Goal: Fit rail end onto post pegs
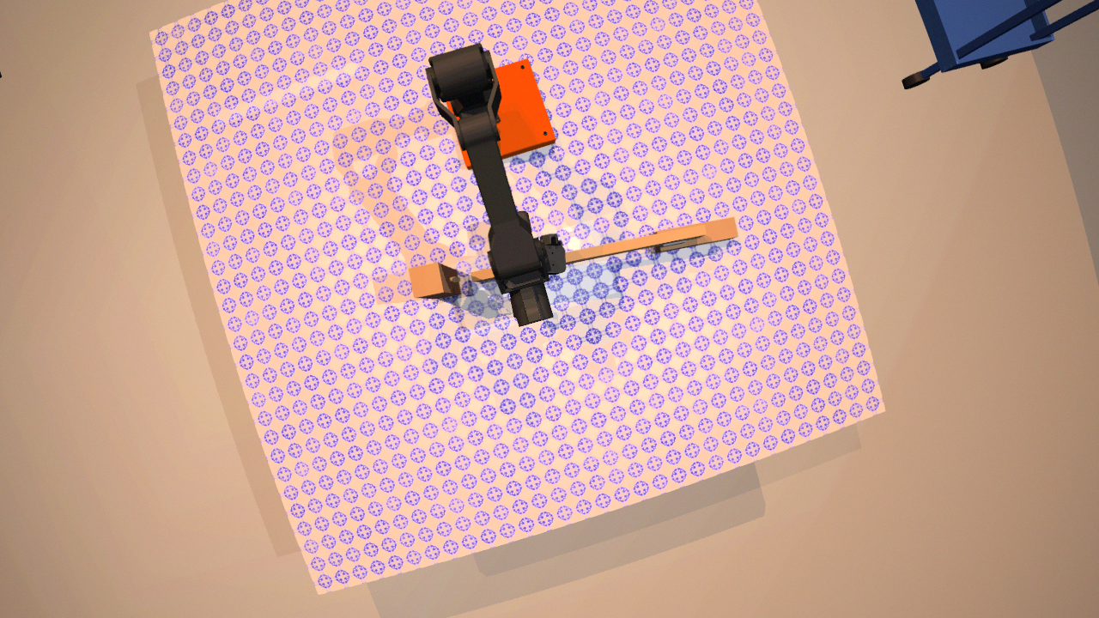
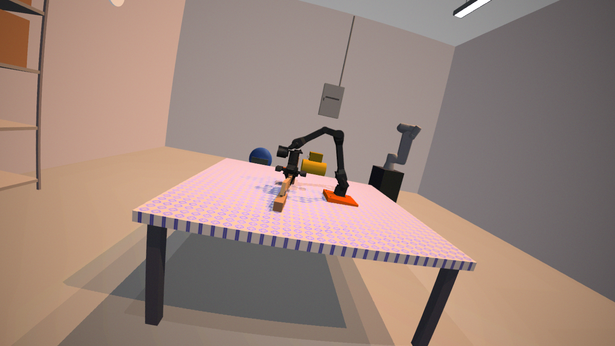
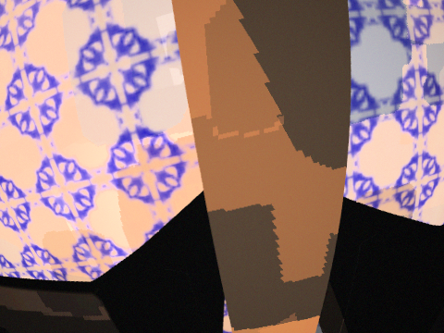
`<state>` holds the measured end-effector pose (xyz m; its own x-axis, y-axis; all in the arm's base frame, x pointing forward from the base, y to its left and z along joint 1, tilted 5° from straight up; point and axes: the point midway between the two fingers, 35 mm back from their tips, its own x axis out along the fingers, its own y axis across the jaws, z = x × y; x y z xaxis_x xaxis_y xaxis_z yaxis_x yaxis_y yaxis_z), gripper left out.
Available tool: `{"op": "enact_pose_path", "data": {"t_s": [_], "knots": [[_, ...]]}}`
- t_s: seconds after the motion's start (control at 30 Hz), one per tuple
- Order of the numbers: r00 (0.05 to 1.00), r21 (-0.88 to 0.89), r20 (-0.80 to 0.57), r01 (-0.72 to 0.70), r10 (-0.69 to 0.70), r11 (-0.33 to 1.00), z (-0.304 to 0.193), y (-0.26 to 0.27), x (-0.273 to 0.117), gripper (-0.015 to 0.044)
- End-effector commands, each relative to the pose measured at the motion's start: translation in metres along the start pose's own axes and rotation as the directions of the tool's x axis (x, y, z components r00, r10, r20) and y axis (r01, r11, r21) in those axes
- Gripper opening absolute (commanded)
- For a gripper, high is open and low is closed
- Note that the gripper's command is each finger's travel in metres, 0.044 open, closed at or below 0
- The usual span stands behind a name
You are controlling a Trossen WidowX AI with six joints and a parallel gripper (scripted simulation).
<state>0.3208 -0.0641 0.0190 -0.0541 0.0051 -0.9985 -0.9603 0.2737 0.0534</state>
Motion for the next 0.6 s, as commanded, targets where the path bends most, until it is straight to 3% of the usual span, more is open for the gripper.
{"op": "enact_pose_path", "data": {"t_s": [0.0,0.57], "knots": [[1.000,0.002,-0.004,0.000,0.000,1.000,-0.0006,0.0000,0.0006,0.0000],[1.000,0.002,-0.004,0.000,0.000,1.000,0.0001,0.0000,-0.0030,0.0000]]}}
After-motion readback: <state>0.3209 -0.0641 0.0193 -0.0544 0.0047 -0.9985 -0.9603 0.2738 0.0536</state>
